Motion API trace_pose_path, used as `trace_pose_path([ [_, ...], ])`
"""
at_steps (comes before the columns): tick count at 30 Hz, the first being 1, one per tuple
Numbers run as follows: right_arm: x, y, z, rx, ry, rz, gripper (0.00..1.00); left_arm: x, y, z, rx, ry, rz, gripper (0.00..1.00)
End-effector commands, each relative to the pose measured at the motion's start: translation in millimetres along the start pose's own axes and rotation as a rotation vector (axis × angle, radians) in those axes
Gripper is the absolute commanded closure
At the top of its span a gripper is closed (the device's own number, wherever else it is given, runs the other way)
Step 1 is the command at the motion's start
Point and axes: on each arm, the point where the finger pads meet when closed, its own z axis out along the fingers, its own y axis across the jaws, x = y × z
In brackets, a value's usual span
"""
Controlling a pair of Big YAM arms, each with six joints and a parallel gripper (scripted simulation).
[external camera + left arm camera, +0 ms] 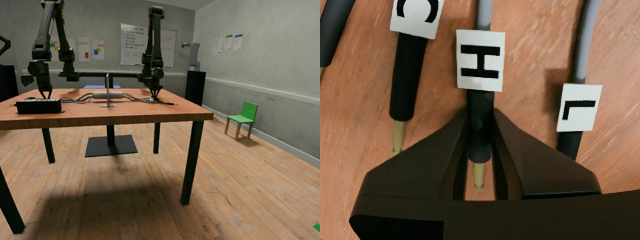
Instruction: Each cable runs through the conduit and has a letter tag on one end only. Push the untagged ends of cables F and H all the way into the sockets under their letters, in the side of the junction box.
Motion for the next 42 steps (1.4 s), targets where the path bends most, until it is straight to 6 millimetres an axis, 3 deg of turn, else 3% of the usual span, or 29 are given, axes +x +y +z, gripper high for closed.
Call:
trace_pose_path([
  [1, -15.0, 19.6, -12.9, -0.053, -0.023, -0.042, 0.95, -1.7, 1.5, 1.2, 0.0, -0.003, 0.004, 0.95],
  [8, -10.4, 9.0, -17.7, -0.035, -0.029, -0.414, 0.95, -1.7, 1.5, 1.2, 0.0, -0.003, 0.004, 0.95],
  [12, -9.6, 8.6, -17.9, -0.032, -0.031, -0.496, 0.95, -1.7, 1.5, 1.2, 0.0, -0.003, 0.004, 0.95],
  [17, -3.7, 0.6, -15.5, -0.013, -0.024, -0.732, 0.95, -1.7, 1.5, 1.2, 0.0, -0.003, 0.004, 0.95],
  [23, -9.0, 5.8, -18.3, -0.02, -0.04, -0.972, 0.95, -1.7, 1.5, 1.2, 0.0, -0.003, 0.004, 0.95],
  [26, -9.4, 3.3, -9.1, -0.015, -0.028, -1.083, 0.95, -1.7, 1.5, 1.2, 0.0, -0.003, 0.004, 0.95],
  [33, -13.4, 7.5, -5.0, -0.019, -0.03, -1.185, 0.95, -1.7, 1.5, 1.2, 0.0, -0.003, 0.004, 0.95],
  [42, -13.1, 12.9, -3.9, -0.014, -0.022, -1.162, 0.95, -1.7, 1.5, 1.2, 0.0, -0.003, 0.004, 0.95],
])
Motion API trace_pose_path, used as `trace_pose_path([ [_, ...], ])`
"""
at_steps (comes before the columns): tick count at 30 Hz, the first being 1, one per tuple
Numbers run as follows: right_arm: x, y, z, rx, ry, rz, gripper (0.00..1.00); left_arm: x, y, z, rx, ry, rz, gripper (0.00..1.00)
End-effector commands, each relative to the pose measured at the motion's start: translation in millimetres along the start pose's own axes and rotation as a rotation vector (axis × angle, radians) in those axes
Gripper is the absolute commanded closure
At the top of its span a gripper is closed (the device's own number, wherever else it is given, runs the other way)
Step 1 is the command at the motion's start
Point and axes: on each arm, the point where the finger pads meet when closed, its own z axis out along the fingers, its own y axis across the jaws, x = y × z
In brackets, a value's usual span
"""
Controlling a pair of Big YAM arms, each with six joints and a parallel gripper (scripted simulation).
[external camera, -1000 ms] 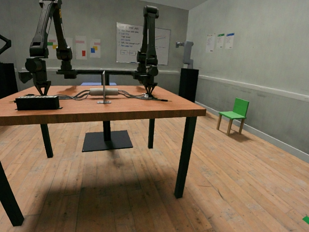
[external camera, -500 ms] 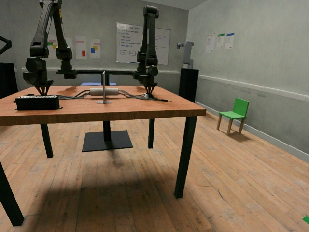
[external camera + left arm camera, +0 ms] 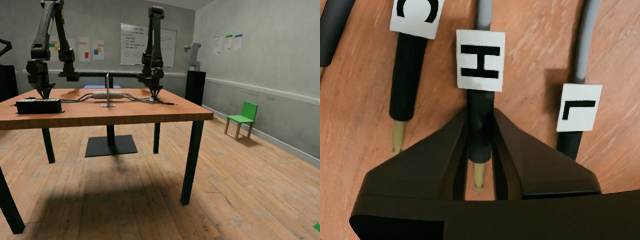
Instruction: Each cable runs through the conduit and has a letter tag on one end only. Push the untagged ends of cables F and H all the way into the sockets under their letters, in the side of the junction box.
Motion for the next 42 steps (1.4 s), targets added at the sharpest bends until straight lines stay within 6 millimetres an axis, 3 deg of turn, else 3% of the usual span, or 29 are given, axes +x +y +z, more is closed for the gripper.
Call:
trace_pose_path([
  [1, -16.6, -0.8, -0.3, -0.004, -0.016, -0.016, 0.95, -1.7, 1.5, 1.2, 0.0, -0.003, 0.004, 0.95],
  [14, -24.1, -1.3, -11.8, -0.003, -0.022, -0.051, 0.95, -1.7, 1.5, 1.2, 0.0, -0.003, 0.004, 0.95],
  [17, -23.7, -0.4, -4.2, -0.004, -0.006, -0.063, 0.95, -2.7, 3.2, 1.2, -0.007, -0.01, 0.015, 0.95],
  [29, -46.0, 3.1, -14.9, -0.004, -0.042, -0.069, 0.95, -1.2, 1.2, 1.2, 0.0, -0.003, 0.004, 0.95],
  [38, -46.0, 3.1, -14.9, -0.004, -0.042, -0.069, 0.95, -1.2, 1.2, 1.2, 0.0, -0.003, 0.004, 0.95],
  [42, -40.9, 7.5, -4.3, -0.004, -0.018, -0.062, 0.95, -1.2, 1.2, 1.2, 0.0, -0.003, 0.004, 0.95],
])
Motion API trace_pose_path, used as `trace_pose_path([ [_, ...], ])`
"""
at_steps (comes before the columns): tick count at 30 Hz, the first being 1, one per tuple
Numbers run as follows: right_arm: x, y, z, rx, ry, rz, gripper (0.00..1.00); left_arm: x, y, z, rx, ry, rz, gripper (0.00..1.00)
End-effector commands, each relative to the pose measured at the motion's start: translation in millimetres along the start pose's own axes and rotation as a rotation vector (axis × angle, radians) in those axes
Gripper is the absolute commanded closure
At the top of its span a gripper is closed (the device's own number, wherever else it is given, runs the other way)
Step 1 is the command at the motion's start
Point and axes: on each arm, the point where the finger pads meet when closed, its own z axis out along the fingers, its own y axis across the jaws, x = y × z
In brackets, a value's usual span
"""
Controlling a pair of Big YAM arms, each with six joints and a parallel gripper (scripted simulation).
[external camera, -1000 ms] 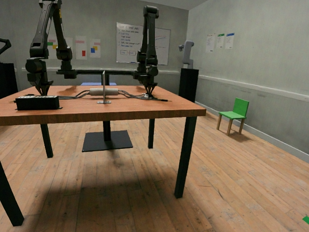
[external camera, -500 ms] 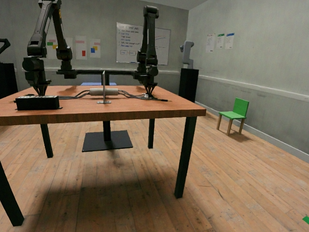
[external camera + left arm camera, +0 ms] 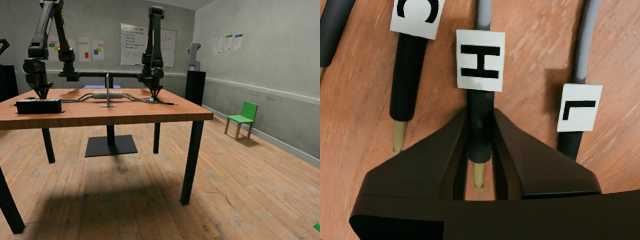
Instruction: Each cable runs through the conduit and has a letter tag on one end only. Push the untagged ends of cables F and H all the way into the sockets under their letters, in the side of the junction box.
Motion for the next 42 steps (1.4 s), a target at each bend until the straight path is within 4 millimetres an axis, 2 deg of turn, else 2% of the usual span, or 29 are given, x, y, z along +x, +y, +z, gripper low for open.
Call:
trace_pose_path([
  [1, -12.8, 5.2, 0.3, -0.003, -0.003, -0.006, 0.95, -1.1, 1.1, 1.2, 0.001, -0.002, 0.003, 0.95],
  [4, -12.6, 1.1, -0.3, 0.0, 0.01, 0.025, 0.95, -1.1, 1.1, 1.2, 0.001, -0.002, 0.003, 0.95],
  [5, -17.8, 0.8, -10.6, 0.001, -0.012, 0.026, 0.95, -1.1, 1.1, 1.2, 0.001, -0.002, 0.003, 0.95],
  [6, -13.6, 1.0, -11.9, 0.001, -0.019, 0.026, 0.95, -1.1, 1.1, 1.2, 0.001, -0.002, 0.003, 0.95],
  [7, -13.7, 0.7, -11.0, 0.001, -0.018, 0.027, 0.95, -1.1, 1.1, 1.2, 0.001, -0.002, 0.003, 0.95],
  [8, -21.9, 0.3, -11.0, 0.001, -0.028, 0.027, 0.95, -1.1, 1.1, 1.2, 0.001, -0.002, 0.003, 0.95],
  [11, -18.0, 0.8, -1.2, 0.0, 0.0, 0.027, 0.95, -1.1, 1.1, 1.2, 0.001, -0.002, 0.003, 0.95],
  [16, -23.6, 1.8, -0.4, 0.0, -0.001, 0.023, 0.95, -1.1, 1.1, 1.2, 0.001, -0.002, 0.003, 0.95],
  [28, -54.0, 2.7, -0.9, 0.0, -0.003, 0.008, 0.95, -1.1, 1.1, 1.2, 0.001, -0.002, 0.003, 0.95],
  [42, -71.3, 2.6, -1.2, 0.0, -0.01, 0.006, 0.95, -1.1, 1.1, 1.2, 0.001, -0.002, 0.003, 0.95],
])
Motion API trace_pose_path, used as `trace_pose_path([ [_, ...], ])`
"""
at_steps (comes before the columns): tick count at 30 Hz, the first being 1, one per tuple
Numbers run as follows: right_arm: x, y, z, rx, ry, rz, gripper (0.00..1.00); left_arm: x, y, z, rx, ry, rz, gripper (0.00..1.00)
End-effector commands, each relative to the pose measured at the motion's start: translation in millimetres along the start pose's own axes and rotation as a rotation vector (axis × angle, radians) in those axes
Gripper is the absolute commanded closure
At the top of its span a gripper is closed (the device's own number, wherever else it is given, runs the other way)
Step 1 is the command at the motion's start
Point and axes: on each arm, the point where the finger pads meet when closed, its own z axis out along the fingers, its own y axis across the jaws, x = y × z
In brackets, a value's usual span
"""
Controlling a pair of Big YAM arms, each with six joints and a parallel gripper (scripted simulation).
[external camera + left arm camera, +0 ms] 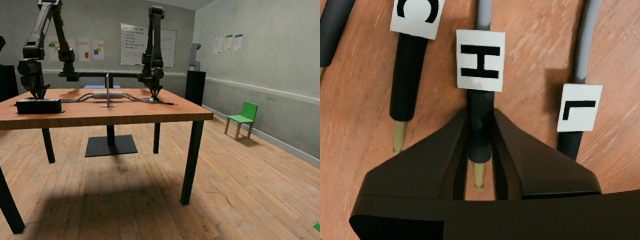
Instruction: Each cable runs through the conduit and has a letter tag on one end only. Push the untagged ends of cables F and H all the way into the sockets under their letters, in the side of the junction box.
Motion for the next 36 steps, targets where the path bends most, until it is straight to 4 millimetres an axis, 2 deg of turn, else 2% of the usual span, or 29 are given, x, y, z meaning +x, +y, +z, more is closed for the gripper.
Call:
trace_pose_path([
  [1, -33.4, 3.0, -4.4, 0.002, -0.049, -0.005, 0.95, -1.1, 1.1, 1.2, 0.001, -0.002, 0.003, 0.95],
  [15, -38.9, 3.5, -4.7, 0.002, -0.049, -0.006, 0.95, -1.1, 1.1, 1.2, 0.001, -0.002, 0.003, 0.95],
  [17, -30.4, 3.3, -10.3, 0.002, -0.063, -0.006, 0.95, -1.1, 1.1, 1.2, 0.001, -0.002, 0.003, 0.95],
  [18, -30.4, 3.3, -10.3, 0.002, -0.063, -0.006, 0.83, -1.1, 1.1, 1.2, 0.001, -0.002, 0.003, 0.95],
  [19, -30.4, 3.3, -10.3, 0.002, -0.063, -0.006, 0.78, -1.1, 1.1, 1.2, 0.001, -0.002, 0.003, 0.95],
  [20, -29.3, 3.2, -11.8, 0.002, -0.065, -0.006, 0.67, -1.1, 1.1, 1.2, 0.001, -0.002, 0.003, 0.95],
  [22, -29.3, 3.2, -11.8, 0.002, -0.065, -0.006, 0.67, -1.1, 1.1, 1.2, 0.001, -0.002, 0.003, 0.95],
  [24, -34.8, 2.6, -26.7, 0.003, -0.094, -0.005, 0.65, -1.1, 1.1, 1.2, 0.001, -0.002, 0.003, 0.95],
  [36, -39.2, 3.5, -45.9, 0.004, -0.128, -0.006, 0.65, -1.1, 1.1, 1.2, 0.001, -0.002, 0.003, 0.95],
])
